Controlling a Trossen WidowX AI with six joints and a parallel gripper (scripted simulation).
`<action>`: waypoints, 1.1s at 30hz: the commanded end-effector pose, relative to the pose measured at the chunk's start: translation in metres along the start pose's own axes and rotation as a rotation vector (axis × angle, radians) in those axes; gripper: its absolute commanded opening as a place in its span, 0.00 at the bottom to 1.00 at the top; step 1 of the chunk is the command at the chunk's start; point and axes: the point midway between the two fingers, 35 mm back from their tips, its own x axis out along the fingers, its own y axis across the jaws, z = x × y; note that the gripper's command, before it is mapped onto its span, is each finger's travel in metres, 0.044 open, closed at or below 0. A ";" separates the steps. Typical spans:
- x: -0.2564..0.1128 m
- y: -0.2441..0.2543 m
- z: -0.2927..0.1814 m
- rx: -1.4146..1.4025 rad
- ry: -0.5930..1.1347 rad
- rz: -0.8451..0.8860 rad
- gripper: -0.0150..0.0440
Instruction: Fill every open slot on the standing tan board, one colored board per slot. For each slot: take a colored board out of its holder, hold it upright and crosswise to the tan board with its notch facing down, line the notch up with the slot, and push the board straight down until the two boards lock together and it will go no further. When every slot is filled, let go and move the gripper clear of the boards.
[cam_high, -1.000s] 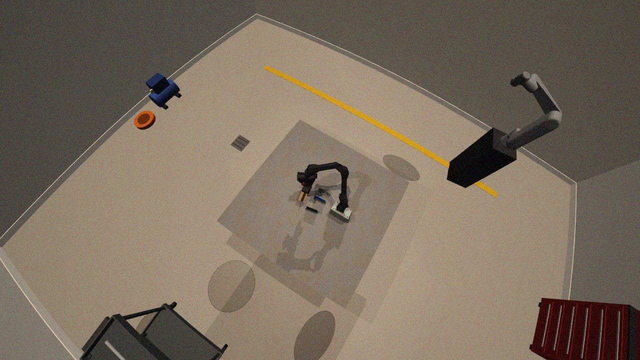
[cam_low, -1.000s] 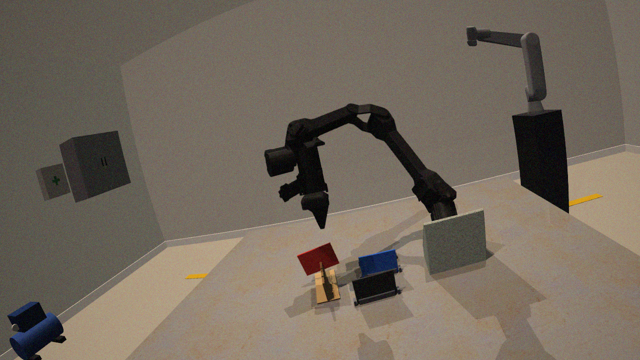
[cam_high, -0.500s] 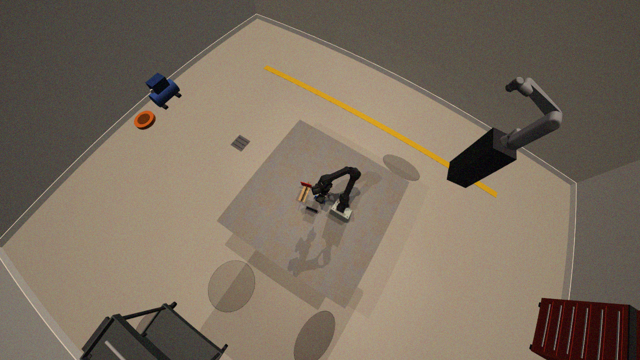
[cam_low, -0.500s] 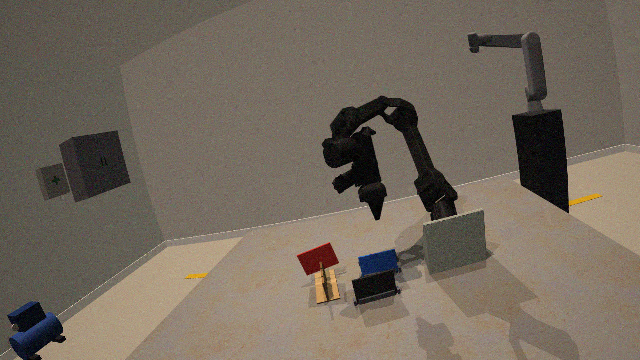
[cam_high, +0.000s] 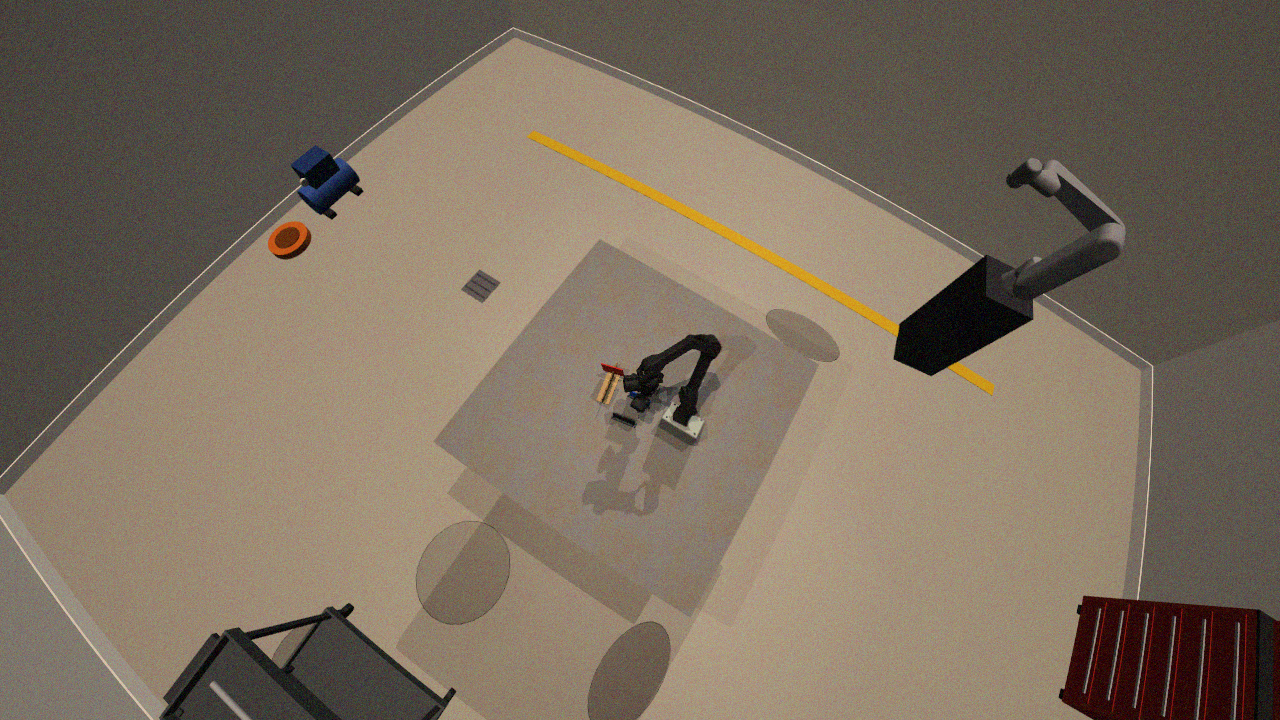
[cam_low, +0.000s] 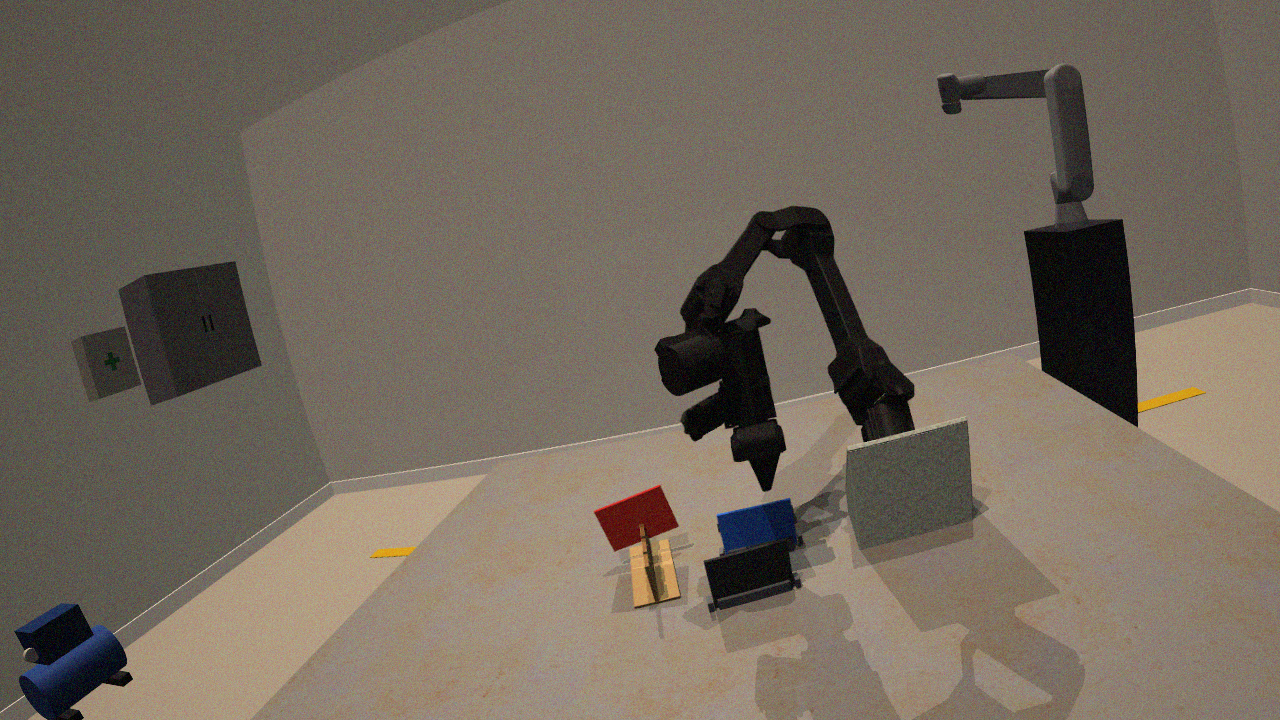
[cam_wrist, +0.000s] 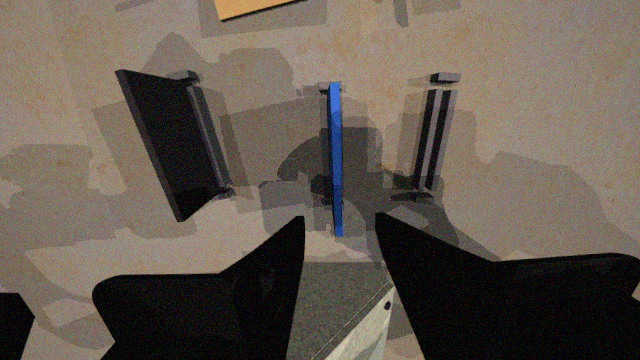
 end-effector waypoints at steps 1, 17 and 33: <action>0.013 -0.002 -0.002 -0.006 0.007 -0.009 0.57; 0.035 -0.002 -0.003 -0.006 0.007 -0.009 0.57; 0.061 -0.002 -0.003 -0.006 0.007 -0.010 0.57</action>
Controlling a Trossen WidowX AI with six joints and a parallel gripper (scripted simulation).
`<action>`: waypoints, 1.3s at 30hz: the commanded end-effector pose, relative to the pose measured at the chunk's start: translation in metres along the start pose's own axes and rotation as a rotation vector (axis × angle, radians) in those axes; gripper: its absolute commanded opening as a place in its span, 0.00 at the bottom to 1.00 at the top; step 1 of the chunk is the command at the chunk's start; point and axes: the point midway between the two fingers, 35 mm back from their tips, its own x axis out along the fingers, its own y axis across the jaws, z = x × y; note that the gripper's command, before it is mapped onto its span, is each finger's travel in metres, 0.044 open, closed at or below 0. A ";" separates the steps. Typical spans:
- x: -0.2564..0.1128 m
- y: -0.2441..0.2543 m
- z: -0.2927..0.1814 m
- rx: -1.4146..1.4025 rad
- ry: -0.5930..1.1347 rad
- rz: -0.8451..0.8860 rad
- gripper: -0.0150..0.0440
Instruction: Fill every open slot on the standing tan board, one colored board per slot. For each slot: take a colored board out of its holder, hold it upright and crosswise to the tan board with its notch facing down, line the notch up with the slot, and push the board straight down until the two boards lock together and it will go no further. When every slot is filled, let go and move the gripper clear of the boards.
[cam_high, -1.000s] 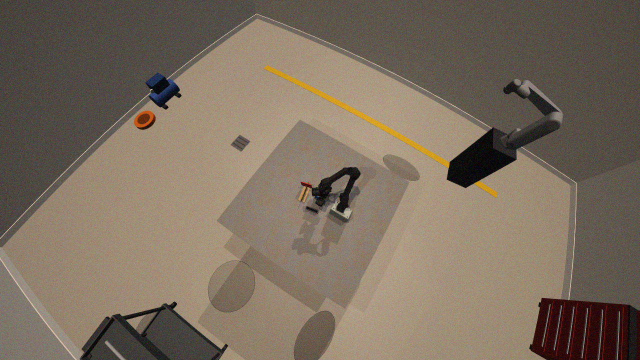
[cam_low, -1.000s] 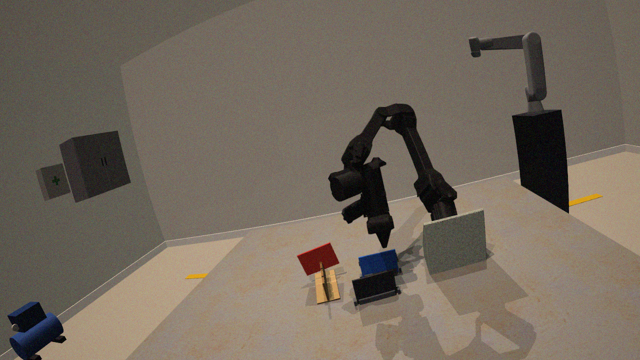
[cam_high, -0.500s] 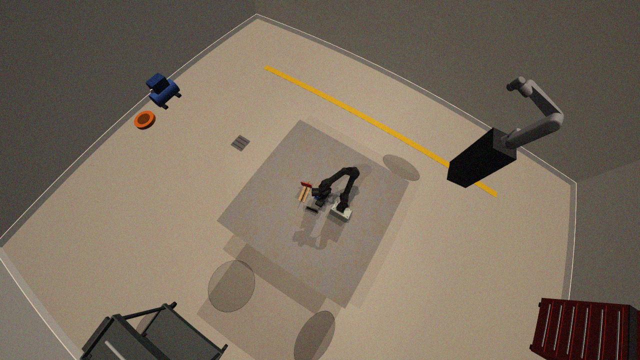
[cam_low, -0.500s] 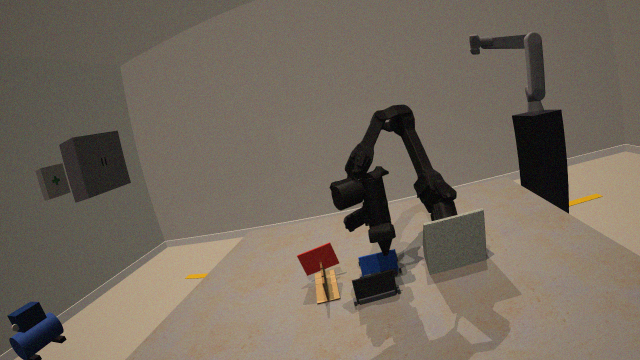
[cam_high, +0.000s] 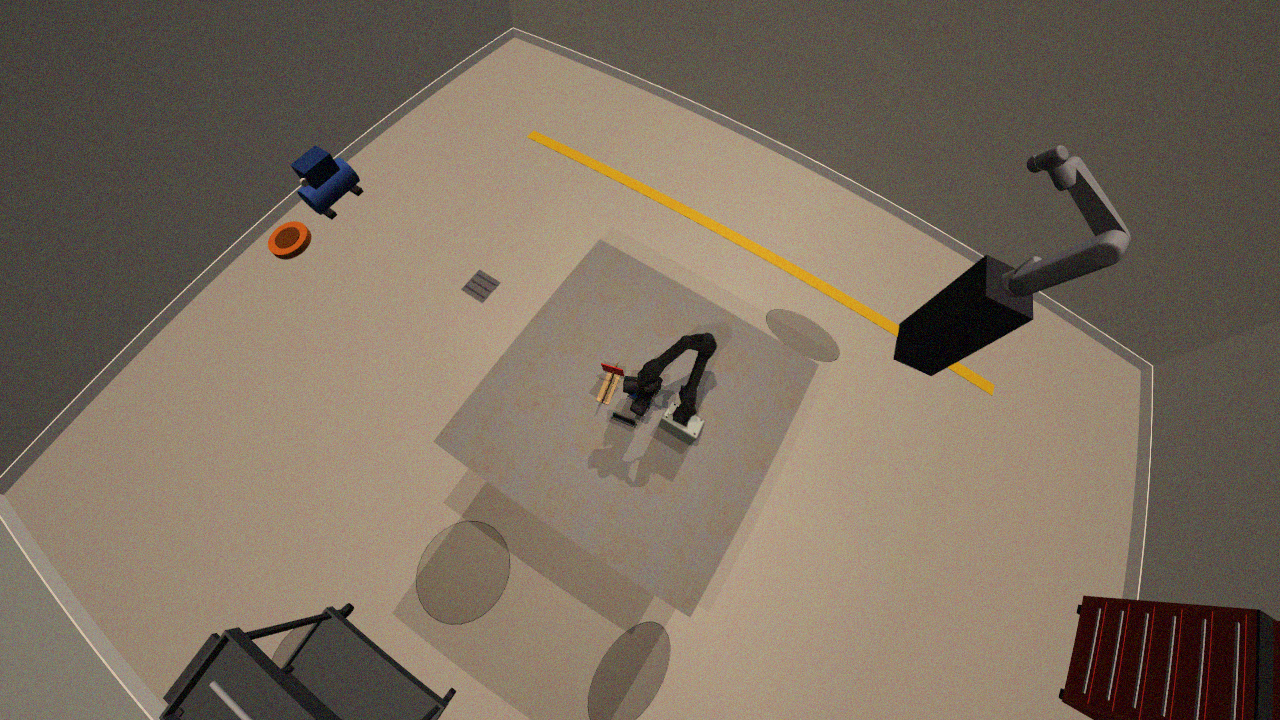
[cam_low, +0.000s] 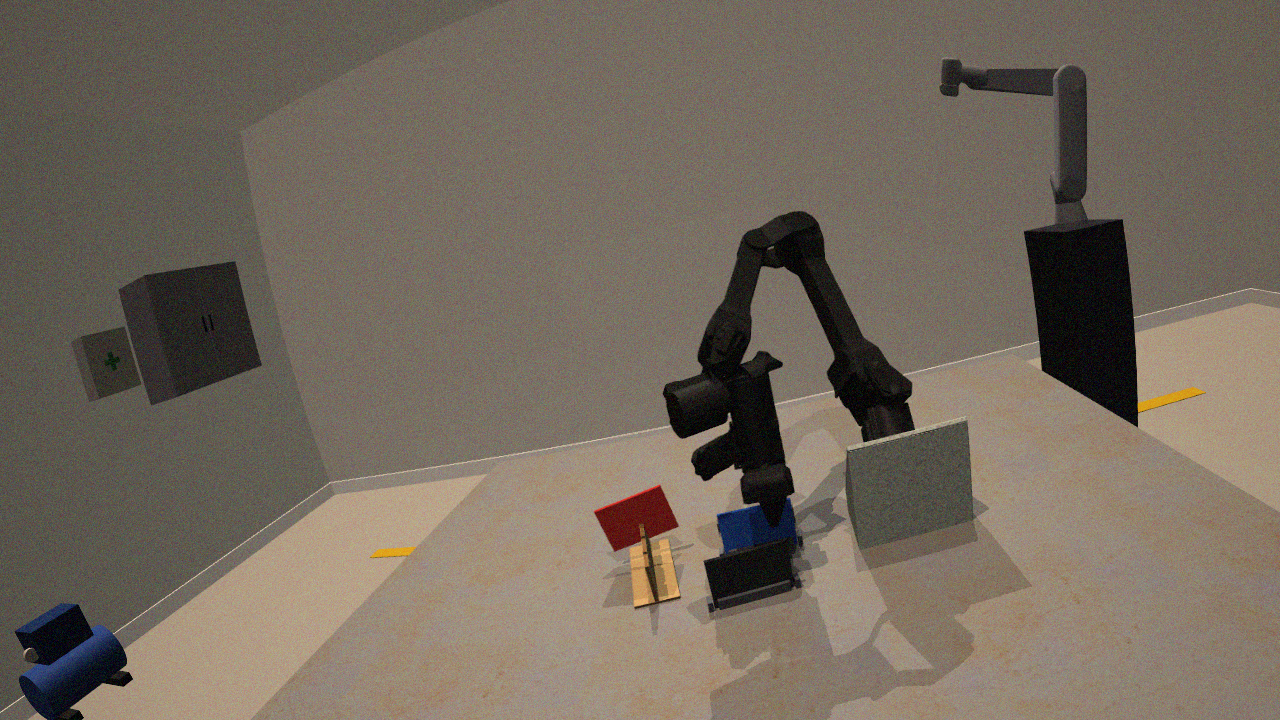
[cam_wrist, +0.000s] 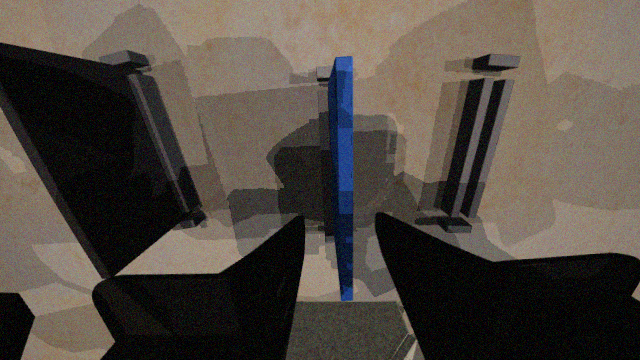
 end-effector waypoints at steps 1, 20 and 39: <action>0.008 -0.001 -0.002 -0.007 0.005 -0.006 0.57; 0.020 -0.001 -0.002 -0.007 0.005 -0.007 0.25; -0.001 0.000 -0.002 -0.007 0.005 -0.006 0.25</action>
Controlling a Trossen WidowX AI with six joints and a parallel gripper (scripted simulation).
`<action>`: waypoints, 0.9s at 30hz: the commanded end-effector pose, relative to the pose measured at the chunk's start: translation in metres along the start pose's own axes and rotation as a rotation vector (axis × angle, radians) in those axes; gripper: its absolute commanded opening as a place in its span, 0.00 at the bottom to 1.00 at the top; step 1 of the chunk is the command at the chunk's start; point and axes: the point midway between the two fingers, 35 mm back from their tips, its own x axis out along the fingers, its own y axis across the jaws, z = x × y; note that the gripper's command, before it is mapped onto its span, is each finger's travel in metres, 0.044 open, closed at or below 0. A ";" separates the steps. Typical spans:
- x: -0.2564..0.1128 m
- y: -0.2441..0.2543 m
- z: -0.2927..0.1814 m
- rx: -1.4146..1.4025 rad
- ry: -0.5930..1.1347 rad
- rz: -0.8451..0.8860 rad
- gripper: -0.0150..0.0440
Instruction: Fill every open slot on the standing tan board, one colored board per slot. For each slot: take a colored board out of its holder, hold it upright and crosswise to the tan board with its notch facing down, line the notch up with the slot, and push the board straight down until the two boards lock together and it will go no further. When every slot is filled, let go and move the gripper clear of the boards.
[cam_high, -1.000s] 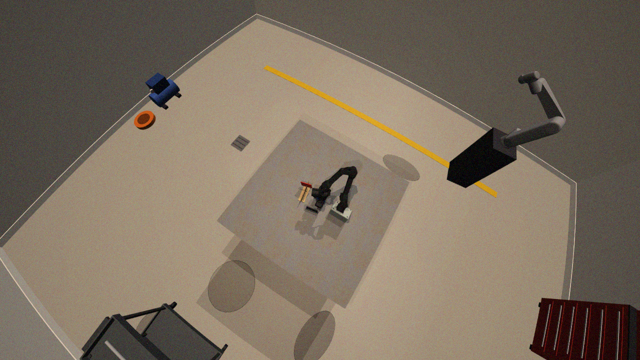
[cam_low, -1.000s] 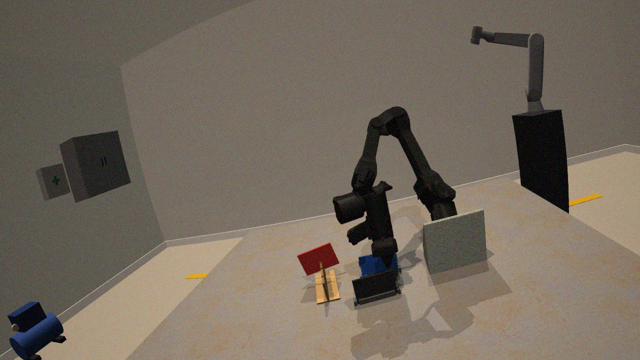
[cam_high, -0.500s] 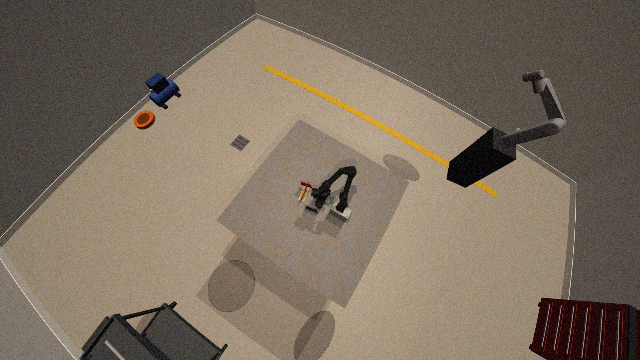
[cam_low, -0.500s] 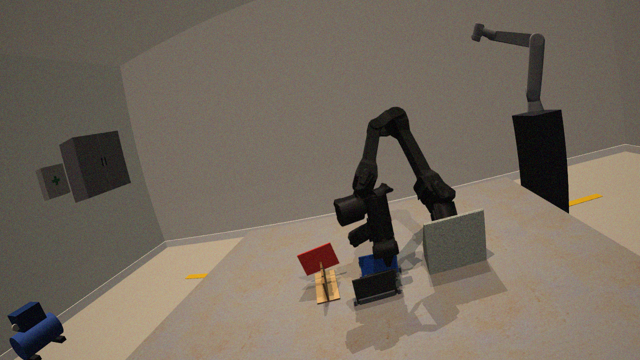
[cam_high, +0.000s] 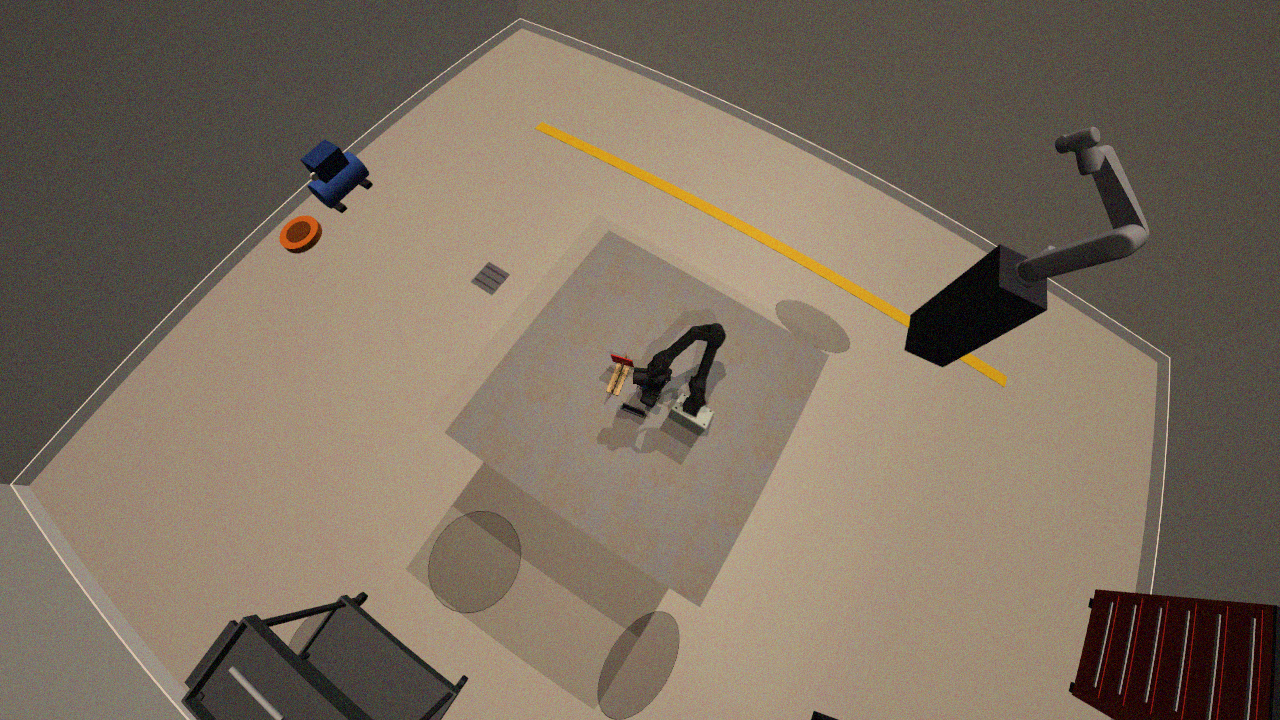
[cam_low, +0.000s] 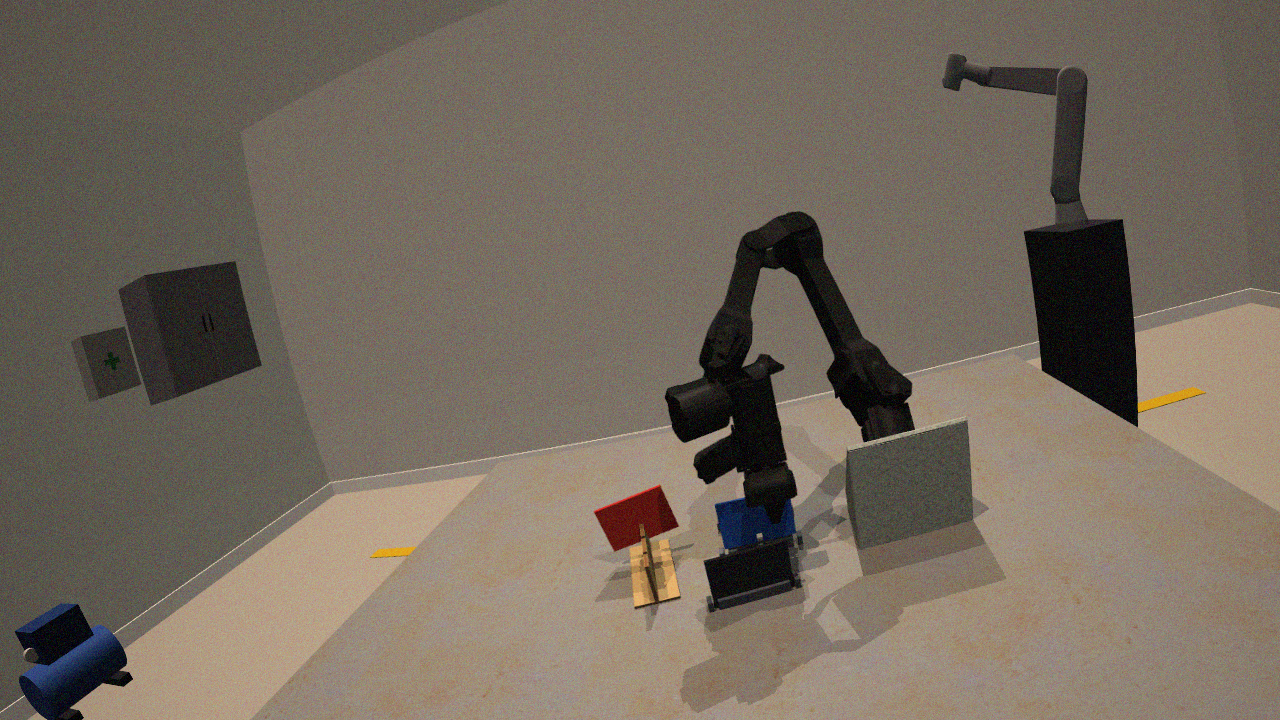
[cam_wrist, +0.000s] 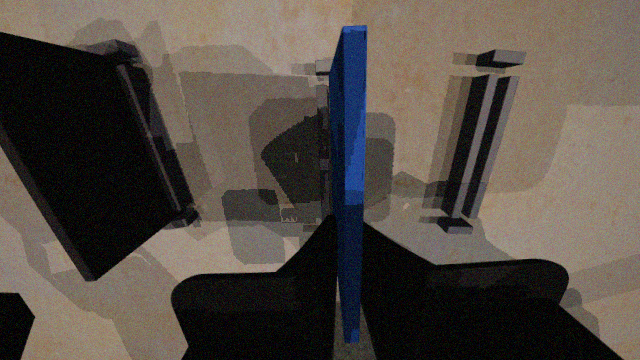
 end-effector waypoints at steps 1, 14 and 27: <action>-0.007 0.000 0.000 0.006 0.000 0.004 0.25; -0.032 0.001 0.000 0.005 0.000 0.005 0.25; -0.059 0.001 0.000 0.005 0.000 0.006 0.25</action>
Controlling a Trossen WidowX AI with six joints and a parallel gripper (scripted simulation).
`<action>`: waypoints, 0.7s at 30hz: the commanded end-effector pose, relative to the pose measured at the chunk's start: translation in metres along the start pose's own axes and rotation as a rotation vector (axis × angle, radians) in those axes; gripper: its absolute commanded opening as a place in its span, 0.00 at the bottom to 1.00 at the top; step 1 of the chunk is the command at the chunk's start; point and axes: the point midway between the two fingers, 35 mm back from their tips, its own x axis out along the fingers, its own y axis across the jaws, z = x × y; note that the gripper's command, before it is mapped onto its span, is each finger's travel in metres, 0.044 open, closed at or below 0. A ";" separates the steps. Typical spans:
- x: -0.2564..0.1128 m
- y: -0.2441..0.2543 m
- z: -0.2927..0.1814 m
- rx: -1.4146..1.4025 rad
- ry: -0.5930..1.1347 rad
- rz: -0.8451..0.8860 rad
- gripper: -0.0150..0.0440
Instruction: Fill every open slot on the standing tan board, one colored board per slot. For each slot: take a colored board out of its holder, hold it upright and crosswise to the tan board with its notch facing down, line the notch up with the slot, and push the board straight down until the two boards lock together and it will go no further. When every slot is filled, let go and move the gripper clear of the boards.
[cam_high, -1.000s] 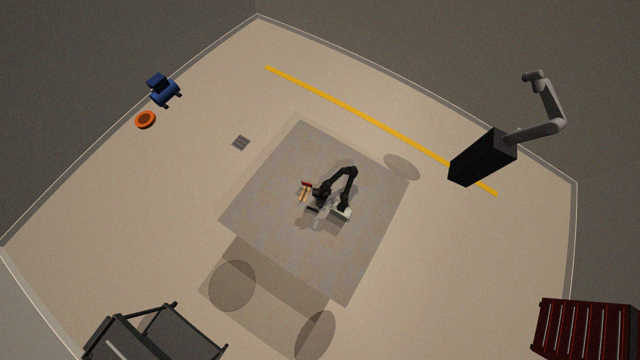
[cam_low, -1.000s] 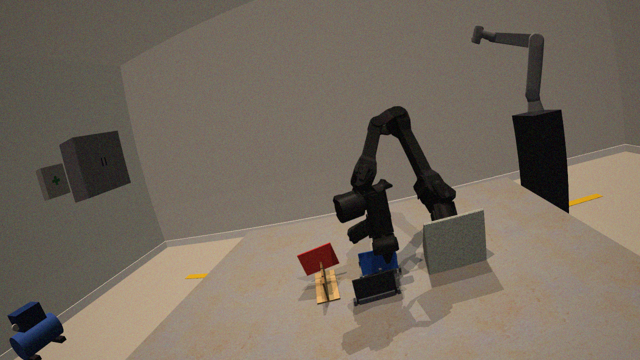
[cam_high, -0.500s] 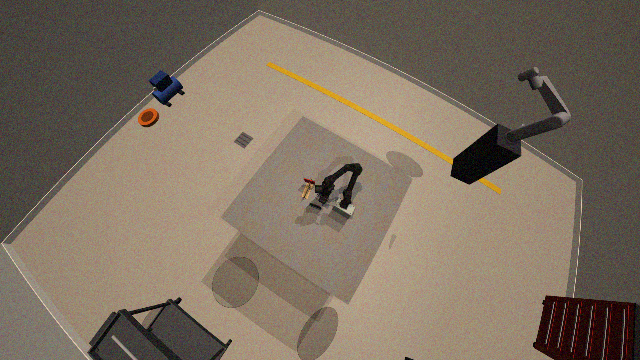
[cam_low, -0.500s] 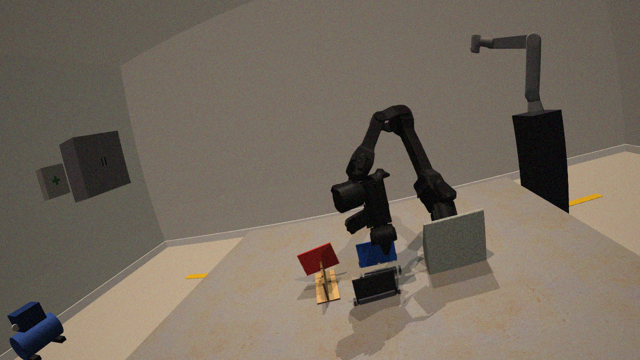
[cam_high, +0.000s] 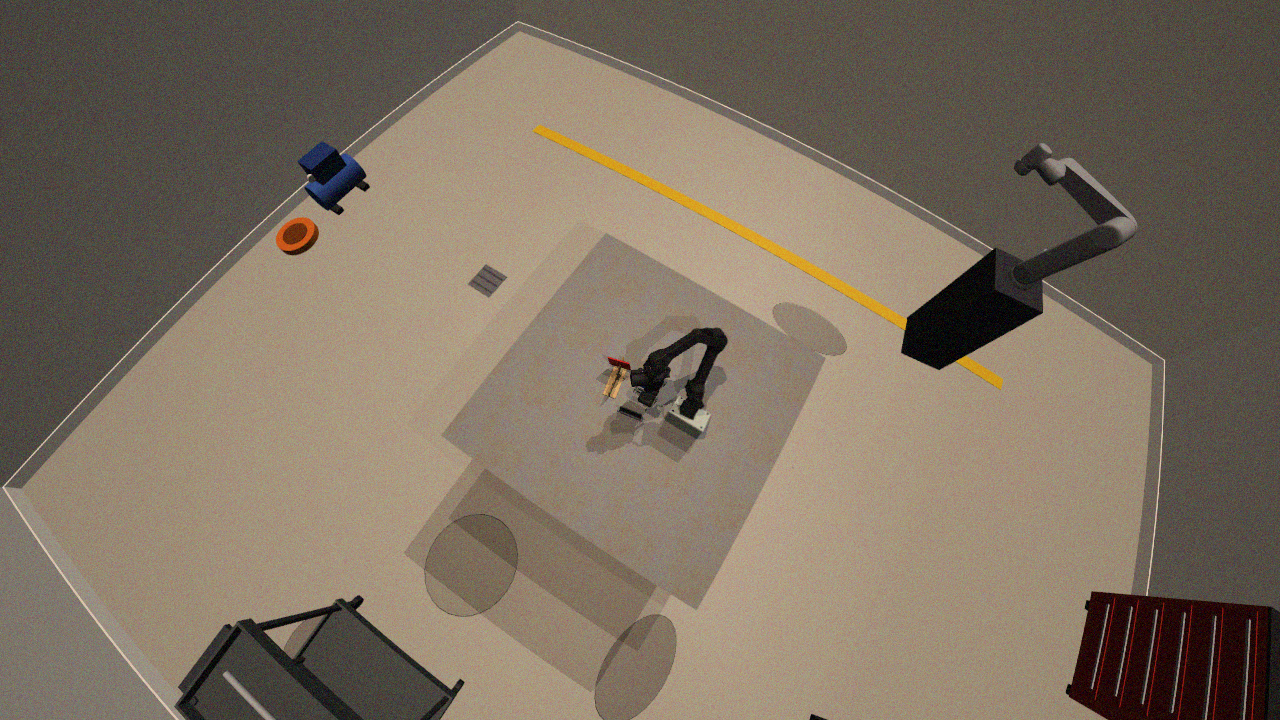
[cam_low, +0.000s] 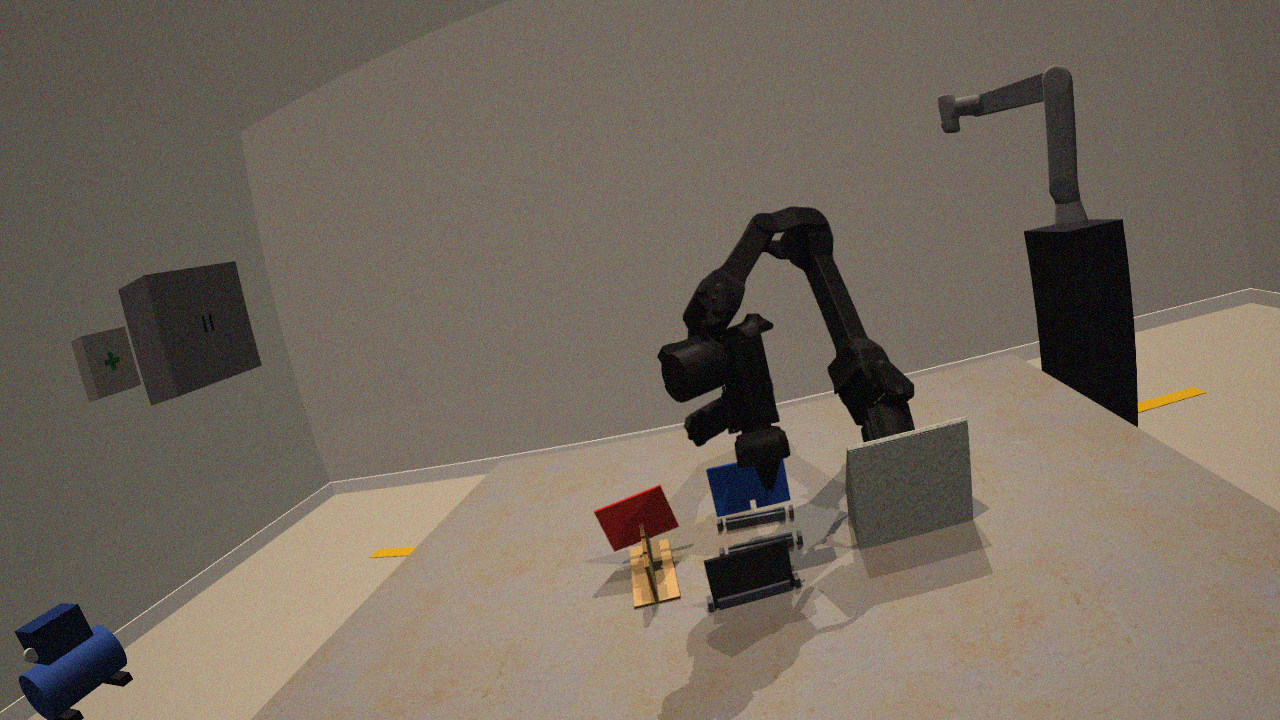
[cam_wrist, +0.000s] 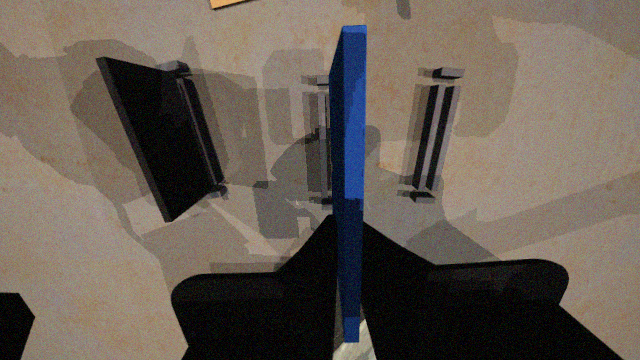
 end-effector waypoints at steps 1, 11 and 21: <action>-0.009 0.000 0.000 0.005 0.001 0.004 0.25; -0.031 0.000 0.000 0.004 0.002 0.004 0.25; -0.043 0.001 0.006 -0.002 0.001 0.006 0.25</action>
